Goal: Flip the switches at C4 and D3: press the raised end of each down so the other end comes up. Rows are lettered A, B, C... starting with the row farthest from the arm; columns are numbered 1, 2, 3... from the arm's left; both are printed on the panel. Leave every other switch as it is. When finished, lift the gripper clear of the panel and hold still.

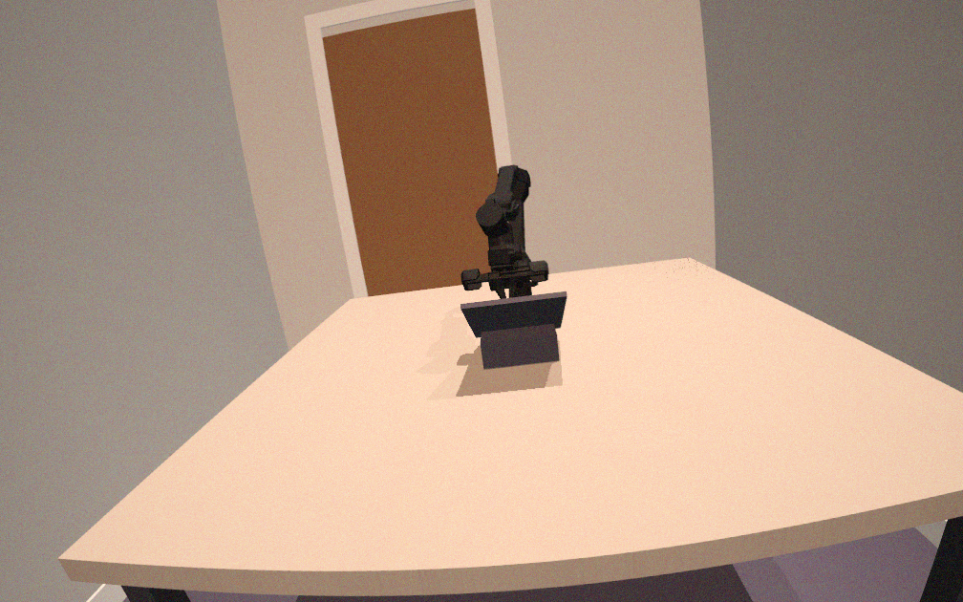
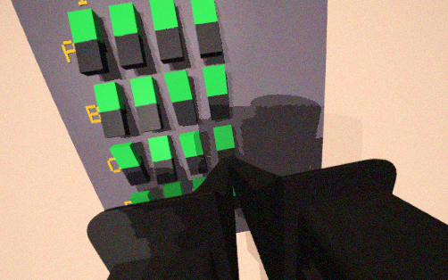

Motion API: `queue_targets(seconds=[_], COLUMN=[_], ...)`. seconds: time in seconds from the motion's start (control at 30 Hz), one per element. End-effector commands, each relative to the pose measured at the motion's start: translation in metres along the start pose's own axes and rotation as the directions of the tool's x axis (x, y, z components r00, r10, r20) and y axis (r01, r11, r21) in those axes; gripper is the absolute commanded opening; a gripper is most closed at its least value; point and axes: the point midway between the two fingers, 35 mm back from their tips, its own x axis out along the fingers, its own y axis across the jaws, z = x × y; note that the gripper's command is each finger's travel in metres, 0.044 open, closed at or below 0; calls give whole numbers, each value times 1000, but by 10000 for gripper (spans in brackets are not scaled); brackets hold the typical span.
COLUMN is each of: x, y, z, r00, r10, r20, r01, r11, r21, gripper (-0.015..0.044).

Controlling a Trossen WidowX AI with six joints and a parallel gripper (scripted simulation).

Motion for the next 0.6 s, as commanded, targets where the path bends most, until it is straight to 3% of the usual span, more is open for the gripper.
queue_targets(seconds=[0.0,0.57], x=[1,3], y=[0,0], z=[-1,-1], r00=[1000,1000], r10=[-3,-3], r20=[-2,-2], r01=[3,3], r11=[1000,1000], r21=[2,2], gripper=[0,0])
